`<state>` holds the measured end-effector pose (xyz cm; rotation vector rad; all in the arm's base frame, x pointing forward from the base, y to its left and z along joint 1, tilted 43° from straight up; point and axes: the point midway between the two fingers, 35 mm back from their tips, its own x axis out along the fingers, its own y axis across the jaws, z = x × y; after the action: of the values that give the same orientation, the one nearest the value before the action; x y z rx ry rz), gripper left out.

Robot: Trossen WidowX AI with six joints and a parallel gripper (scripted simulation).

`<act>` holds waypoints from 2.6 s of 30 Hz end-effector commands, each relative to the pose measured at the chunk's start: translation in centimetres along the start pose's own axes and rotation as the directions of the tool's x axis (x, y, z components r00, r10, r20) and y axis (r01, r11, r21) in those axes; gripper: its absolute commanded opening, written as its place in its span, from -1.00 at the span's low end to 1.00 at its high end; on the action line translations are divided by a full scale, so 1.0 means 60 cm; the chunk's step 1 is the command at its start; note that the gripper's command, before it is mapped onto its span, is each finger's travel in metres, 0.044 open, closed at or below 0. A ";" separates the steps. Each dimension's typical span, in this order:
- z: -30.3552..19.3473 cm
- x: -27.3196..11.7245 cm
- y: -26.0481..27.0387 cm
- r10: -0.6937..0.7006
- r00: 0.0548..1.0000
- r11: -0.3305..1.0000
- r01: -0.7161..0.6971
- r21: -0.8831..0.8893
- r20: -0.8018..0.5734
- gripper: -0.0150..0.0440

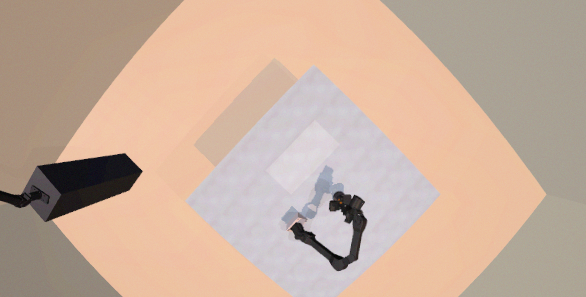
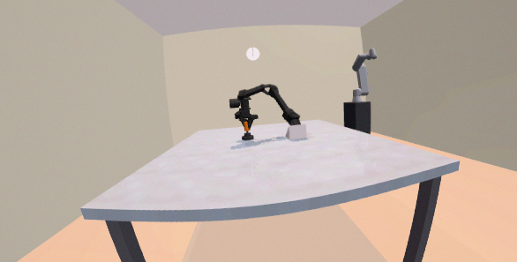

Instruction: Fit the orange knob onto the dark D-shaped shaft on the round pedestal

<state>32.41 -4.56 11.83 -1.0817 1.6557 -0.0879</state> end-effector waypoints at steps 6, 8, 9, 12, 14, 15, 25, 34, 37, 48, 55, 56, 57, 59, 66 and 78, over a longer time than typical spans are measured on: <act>0.003 0.002 -0.002 -0.004 1.000 1.000 0.004 -0.001 0.007 -0.49; 0.003 0.003 -0.001 -0.004 1.000 1.000 0.004 -0.001 0.007 -0.49; 0.003 0.003 -0.001 -0.004 1.000 1.000 0.004 -0.001 0.007 -0.49; 0.003 0.003 -0.001 -0.004 1.000 1.000 0.004 -0.001 0.007 -0.49; 0.002 -0.001 0.000 -0.004 1.000 1.000 0.004 -0.001 0.007 -0.49; 0.001 -0.002 0.000 -0.004 1.000 1.000 0.004 -0.001 0.007 -0.49; -0.001 -0.005 0.003 -0.003 1.000 0.980 0.005 -0.198 0.007 -0.49; 0.000 -0.002 0.000 -0.004 1.000 0.978 0.005 -0.209 0.007 -0.49; 0.000 0.003 0.001 -0.004 1.000 0.978 0.005 -0.209 0.007 -0.49; 0.001 -0.005 0.000 -0.004 1.000 0.978 0.005 -0.209 0.007 -0.49; 0.003 -0.007 -0.003 -0.004 1.000 0.917 0.006 -0.398 0.007 -0.49; 0.003 -0.007 -0.004 -0.004 1.000 0.913 0.006 -0.407 0.007 -0.49; 0.003 -0.007 -0.004 -0.004 1.000 0.913 0.006 -0.407 0.007 -0.49; 0.003 -0.006 -0.004 -0.004 1.000 0.913 0.006 -0.407 0.007 -0.49; 0.002 0.004 -0.005 -0.004 1.000 0.913 0.006 -0.407 0.007 -0.49; 0.001 -0.005 0.001 -0.003 1.000 0.910 0.006 -0.415 0.007 -0.49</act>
<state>32.46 -4.63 11.89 -1.3936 1.7143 0.2719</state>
